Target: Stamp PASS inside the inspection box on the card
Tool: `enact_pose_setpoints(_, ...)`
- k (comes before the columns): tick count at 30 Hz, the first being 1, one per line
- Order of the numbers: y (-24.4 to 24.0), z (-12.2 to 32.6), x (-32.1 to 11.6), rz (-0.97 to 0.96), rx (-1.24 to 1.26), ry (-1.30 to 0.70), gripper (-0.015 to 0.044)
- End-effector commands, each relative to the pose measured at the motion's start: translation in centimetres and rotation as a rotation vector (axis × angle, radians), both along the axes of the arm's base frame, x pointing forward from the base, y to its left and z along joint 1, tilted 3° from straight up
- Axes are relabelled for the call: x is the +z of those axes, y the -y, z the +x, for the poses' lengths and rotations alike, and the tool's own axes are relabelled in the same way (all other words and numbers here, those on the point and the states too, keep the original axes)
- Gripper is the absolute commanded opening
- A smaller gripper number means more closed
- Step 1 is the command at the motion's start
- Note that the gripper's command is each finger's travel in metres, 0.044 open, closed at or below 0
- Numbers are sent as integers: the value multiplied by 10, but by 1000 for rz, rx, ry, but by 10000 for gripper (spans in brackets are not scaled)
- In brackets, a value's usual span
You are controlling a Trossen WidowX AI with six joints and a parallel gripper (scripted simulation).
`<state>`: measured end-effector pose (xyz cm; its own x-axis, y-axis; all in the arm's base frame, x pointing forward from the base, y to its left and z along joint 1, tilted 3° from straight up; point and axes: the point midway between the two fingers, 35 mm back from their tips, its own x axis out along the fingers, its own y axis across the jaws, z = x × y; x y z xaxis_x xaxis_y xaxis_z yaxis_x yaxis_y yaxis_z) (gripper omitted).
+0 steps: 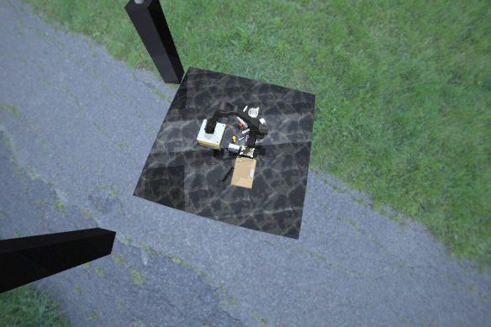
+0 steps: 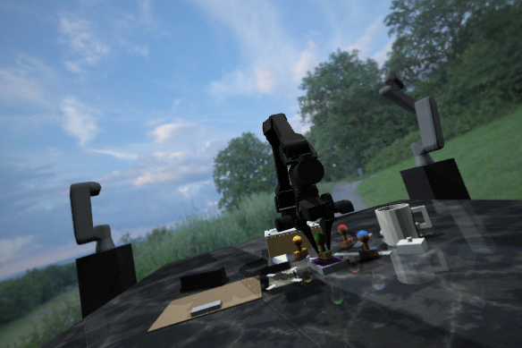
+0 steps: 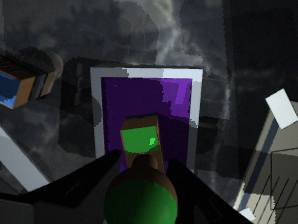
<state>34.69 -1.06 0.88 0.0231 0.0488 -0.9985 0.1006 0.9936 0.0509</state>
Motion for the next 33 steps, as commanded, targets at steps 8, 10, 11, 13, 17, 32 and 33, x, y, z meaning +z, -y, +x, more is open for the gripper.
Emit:
enact_pose_setpoints(8,0,0,6,4,0,3,0)
enact_pose_setpoints(10,0,0,7,4,0,3,0)
enact_pose_setpoints(11,0,0,8,4,0,3,0)
enact_pose_setpoints(13,0,0,8,4,0,3,0)
enact_pose_setpoints(17,0,0,8,4,0,3,0)
enact_pose_setpoints(32,0,0,8,4,0,3,0)
enact_pose_setpoints(33,0,0,8,4,0,3,0)
